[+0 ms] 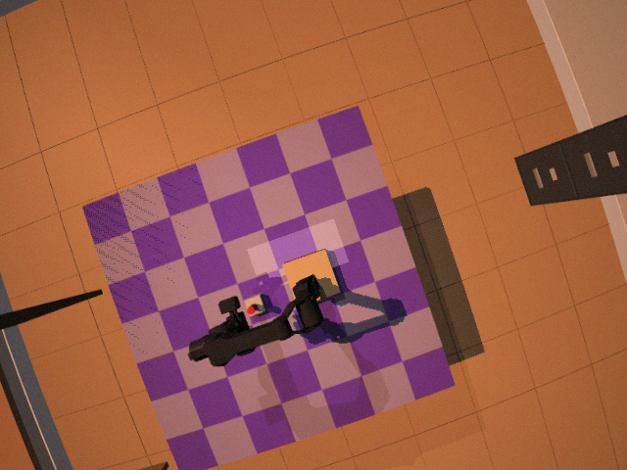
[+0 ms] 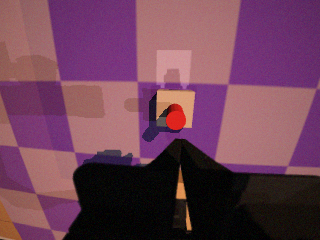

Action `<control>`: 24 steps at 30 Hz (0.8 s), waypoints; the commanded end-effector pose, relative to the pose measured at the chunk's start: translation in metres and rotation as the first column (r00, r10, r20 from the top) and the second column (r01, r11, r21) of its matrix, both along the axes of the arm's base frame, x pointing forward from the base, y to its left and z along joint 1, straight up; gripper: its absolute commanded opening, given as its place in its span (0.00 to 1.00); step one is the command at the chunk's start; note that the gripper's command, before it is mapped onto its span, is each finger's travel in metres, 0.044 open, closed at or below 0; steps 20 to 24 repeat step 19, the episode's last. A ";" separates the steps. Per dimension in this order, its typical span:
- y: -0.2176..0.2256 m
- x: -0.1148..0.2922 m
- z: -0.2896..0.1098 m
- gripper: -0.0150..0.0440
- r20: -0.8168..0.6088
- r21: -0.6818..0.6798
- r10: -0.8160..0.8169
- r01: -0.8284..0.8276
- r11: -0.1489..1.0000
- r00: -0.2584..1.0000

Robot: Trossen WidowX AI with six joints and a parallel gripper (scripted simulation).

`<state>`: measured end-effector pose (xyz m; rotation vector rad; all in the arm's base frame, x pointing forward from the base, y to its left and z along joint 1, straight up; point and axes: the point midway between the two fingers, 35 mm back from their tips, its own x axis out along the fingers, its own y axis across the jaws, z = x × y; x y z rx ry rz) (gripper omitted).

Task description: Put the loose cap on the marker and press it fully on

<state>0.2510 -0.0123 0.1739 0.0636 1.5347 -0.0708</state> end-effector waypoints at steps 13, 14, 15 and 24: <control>0.000 -0.003 0.012 0.74 -0.005 0.000 -0.001 0.001 1.000 1.000; 0.000 -0.003 0.012 0.79 -0.005 0.000 -0.001 0.001 1.000 1.000; 0.000 -0.003 0.012 0.83 -0.005 0.000 -0.001 0.001 1.000 1.000; 0.000 -0.003 0.012 1.00 -0.005 0.000 -0.001 0.001 1.000 1.000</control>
